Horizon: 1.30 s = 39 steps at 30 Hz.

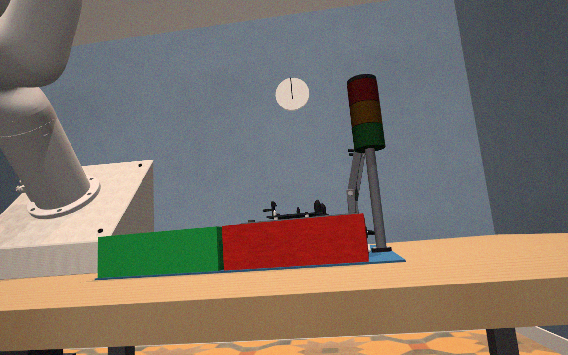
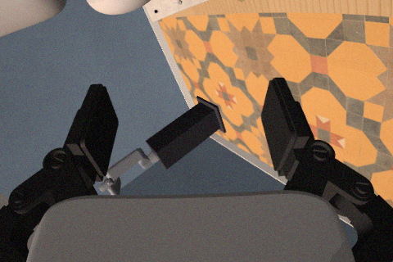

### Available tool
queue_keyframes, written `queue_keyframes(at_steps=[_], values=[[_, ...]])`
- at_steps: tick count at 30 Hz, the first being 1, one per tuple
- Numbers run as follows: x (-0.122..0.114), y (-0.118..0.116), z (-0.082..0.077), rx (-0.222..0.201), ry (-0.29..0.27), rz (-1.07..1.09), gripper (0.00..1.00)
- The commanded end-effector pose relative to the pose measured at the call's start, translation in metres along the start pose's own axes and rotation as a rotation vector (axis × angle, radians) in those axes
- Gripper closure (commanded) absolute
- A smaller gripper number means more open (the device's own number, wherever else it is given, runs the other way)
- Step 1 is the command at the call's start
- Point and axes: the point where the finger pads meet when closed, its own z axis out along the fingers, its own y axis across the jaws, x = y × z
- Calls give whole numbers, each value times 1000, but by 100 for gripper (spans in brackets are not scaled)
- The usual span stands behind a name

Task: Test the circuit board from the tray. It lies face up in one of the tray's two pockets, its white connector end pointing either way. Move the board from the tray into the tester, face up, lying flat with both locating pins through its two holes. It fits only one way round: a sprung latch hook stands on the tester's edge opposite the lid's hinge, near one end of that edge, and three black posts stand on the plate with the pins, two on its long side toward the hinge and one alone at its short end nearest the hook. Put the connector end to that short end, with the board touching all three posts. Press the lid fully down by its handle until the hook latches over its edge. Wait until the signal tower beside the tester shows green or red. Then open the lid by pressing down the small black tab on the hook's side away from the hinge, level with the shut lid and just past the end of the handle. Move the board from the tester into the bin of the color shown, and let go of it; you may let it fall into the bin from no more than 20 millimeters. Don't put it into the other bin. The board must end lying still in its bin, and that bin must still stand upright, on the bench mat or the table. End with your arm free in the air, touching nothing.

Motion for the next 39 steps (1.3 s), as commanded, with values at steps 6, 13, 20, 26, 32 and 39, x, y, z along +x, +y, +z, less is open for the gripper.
queue_keyframes(at_steps=[6,13,20,26,32,39], values=[[0,0,-1,-3,0,0,0],[0,0,-1,-3,0,0,0],[0,0,-1,-5,0,-1,0],[13,-2,-6,-38,-5,-36,0],[55,-14,-18,-136,-21,-147,0],[93,-31,-26,-219,-36,-250,0]])
